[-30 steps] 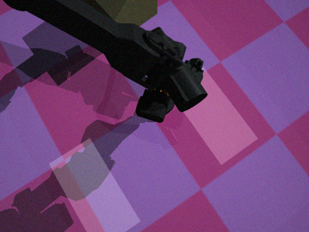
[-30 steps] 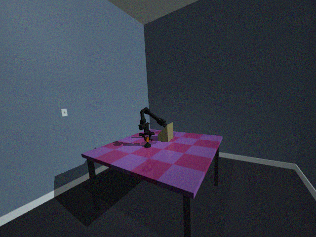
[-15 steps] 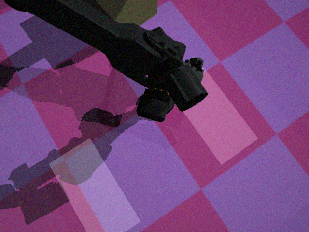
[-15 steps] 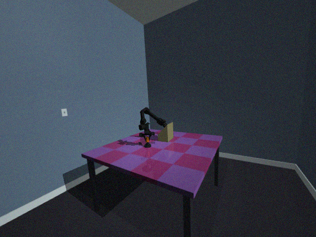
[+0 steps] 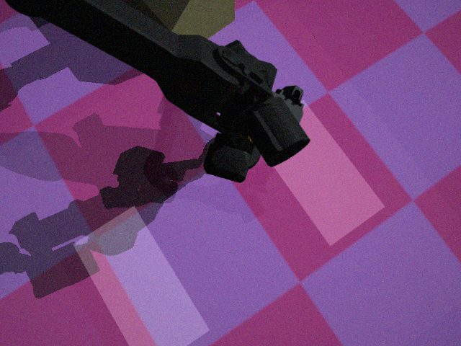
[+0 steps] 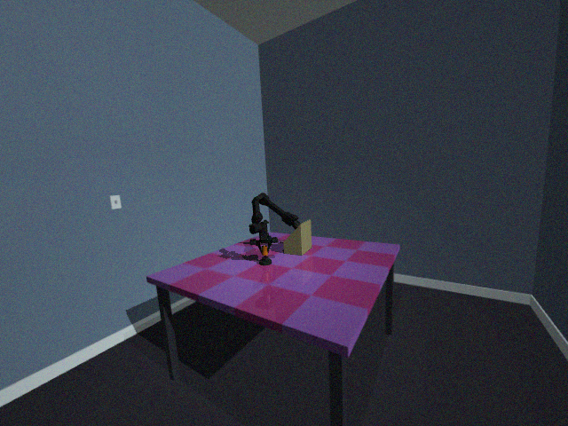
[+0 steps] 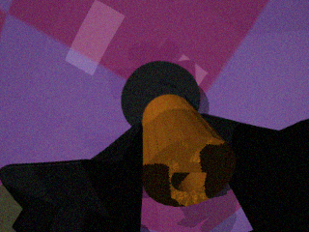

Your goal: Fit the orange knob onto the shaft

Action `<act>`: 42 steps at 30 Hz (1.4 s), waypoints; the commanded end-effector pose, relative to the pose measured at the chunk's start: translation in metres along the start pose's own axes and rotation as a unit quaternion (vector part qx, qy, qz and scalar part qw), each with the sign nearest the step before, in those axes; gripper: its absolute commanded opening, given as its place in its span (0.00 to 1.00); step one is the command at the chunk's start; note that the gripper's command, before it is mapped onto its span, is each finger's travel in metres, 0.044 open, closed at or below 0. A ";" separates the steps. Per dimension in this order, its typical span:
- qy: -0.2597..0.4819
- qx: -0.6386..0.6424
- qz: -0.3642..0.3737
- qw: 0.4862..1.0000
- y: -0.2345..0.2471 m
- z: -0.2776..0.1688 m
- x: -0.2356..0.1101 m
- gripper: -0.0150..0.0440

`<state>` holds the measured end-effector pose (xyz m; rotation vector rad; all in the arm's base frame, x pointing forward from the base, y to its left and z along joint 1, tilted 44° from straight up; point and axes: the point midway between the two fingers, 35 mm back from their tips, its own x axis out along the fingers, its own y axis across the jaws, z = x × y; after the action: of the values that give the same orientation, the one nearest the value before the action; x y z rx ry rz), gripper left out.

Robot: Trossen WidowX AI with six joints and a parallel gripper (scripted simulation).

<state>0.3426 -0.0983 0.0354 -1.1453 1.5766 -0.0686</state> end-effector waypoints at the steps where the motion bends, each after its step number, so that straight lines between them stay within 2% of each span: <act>1: 0.000 -0.003 -0.001 1.000 -0.001 0.000 -0.003 0.25; 8: 0.000 -0.102 -0.002 0.995 0.000 -0.001 -0.001 0.25; 42: 0.000 -0.103 -0.001 0.995 0.002 -0.001 -0.001 0.25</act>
<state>0.3422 -0.0988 0.0337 -1.3035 1.6074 0.0927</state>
